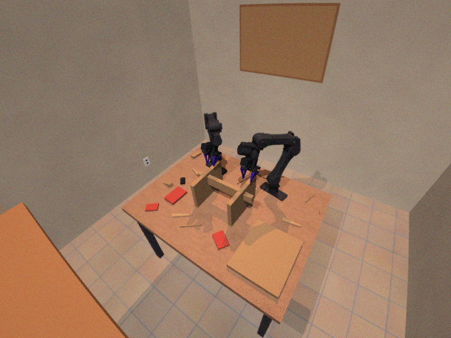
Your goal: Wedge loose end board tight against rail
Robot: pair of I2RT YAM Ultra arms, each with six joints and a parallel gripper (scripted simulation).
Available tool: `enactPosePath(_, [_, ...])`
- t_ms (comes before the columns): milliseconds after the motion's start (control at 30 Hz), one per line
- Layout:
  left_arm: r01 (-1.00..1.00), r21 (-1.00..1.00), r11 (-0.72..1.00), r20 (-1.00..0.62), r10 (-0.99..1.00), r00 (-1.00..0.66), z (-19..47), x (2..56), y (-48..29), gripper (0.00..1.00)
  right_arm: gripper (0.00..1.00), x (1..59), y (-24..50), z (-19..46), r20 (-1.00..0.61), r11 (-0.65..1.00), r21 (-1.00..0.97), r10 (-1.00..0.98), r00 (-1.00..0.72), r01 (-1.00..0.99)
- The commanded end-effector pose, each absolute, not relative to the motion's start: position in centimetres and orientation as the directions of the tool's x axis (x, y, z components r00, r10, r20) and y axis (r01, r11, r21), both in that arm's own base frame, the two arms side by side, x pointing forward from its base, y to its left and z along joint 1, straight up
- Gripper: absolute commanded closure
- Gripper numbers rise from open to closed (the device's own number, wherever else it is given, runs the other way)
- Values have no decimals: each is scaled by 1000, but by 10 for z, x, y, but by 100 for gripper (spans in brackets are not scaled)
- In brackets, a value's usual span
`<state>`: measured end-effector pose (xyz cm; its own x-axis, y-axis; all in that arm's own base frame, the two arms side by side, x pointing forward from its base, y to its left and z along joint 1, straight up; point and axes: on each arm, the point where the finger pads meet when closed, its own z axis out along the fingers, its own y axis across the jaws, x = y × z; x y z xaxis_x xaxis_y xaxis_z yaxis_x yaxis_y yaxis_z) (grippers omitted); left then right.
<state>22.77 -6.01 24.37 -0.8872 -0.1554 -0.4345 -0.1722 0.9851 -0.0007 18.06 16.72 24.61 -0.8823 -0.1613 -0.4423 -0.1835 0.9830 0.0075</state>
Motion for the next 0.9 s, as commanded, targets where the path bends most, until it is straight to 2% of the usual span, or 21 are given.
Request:
enactPosePath(0, [-183, 8, 983, -446, -160, -880, 243, 229, -54, 46, 47, 186, 164, 260, -490, 984, 35, -134, -861, -174])
enactPosePath(867, [-164, 5, 986, -449, -144, -882, 247, 227, -59, 46, 47, 183, 164, 228, -468, 983, 13, -156, -870, -183])
